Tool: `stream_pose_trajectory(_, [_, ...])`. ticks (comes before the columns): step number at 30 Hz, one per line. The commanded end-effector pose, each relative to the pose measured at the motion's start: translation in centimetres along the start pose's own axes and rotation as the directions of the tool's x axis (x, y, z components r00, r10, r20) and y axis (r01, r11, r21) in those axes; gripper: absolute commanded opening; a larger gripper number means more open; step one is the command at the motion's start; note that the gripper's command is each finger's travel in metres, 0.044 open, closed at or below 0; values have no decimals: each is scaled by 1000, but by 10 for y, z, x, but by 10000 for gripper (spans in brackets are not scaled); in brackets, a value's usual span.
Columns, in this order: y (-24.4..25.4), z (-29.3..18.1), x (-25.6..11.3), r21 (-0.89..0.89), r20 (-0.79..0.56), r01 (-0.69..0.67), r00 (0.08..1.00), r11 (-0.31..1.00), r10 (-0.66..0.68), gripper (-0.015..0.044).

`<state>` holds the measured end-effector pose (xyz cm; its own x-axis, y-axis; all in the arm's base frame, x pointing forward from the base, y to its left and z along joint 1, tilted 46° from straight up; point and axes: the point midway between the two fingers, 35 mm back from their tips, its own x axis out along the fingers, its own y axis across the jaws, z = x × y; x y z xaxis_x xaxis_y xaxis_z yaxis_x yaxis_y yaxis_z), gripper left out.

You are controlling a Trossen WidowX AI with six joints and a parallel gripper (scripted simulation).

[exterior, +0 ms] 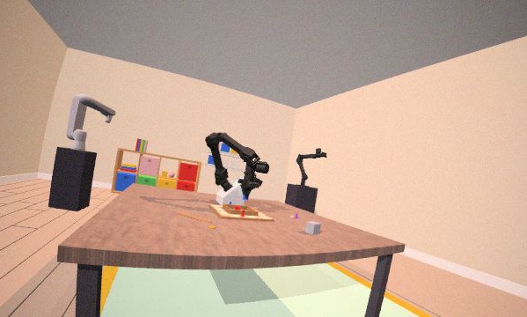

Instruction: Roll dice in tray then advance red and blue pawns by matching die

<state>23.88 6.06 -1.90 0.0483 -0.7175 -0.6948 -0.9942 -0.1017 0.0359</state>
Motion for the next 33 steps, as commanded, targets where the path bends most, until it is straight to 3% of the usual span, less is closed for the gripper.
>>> stream_pose_trajectory(1, [-8, 1, -3, 19, 15, 9, 1000, 1000, -9, 0])
stream_pose_trajectory(17, [-63, -2, -3, 17, 17, 9, 1000, 1000, -10, 0])
stream_pose_trajectory(25, [-55, 0, 6, 10, 254, -68, 965, 998, 63, 0])
stream_pose_trajectory(33, [-51, 3, 12, -7, 500, -83, 863, 997, 76, 0])
